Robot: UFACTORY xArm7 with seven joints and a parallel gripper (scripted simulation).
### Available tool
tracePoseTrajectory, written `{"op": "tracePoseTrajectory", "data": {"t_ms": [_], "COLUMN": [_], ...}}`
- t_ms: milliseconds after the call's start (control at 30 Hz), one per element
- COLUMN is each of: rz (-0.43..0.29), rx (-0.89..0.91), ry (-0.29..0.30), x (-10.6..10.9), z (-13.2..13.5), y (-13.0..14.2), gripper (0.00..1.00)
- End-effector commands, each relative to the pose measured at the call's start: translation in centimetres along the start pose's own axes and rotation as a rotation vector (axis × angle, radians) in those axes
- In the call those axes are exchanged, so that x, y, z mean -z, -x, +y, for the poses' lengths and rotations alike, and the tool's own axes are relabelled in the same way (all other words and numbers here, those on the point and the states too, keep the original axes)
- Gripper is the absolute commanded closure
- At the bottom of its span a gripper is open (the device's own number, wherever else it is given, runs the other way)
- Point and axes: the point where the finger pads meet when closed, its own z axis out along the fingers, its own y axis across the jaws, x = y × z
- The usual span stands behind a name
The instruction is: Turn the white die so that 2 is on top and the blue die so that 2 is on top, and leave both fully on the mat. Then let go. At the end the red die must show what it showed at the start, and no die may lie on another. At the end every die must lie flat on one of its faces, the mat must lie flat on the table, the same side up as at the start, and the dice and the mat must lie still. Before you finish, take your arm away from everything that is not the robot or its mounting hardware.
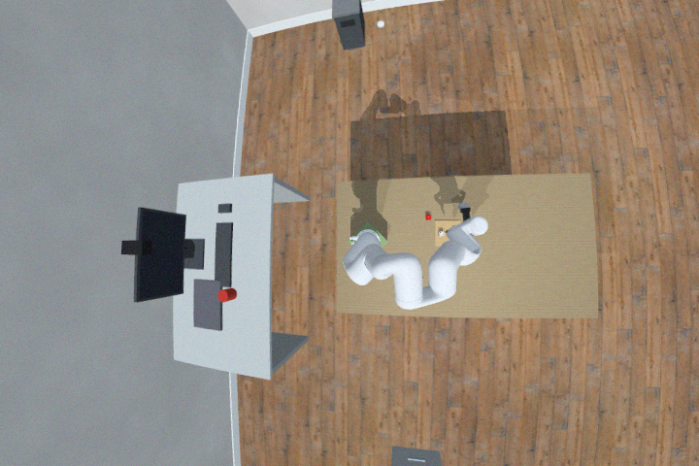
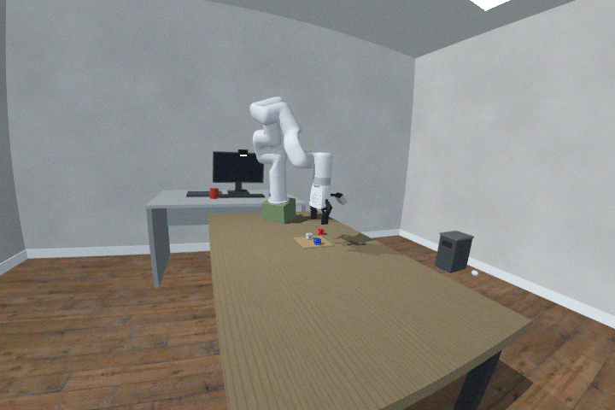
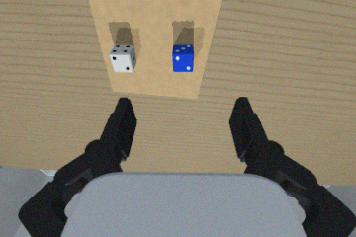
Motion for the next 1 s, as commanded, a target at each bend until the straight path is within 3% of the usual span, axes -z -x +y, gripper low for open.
{"op": "tracePoseTrajectory", "data": {"t_ms": [0, 467, 967], "rz": [0.0, 0.0, 0.0], "rx": [0.0, 0.0, 0.0], "ry": [0.004, 0.004, 0.004], "x": [0.4, 6.8, 8.3], "z": [0.2, 0.1, 0.1], "y": [0.0, 0.0, 0.0], "gripper": [0.0, 0.0, 0.0]}}
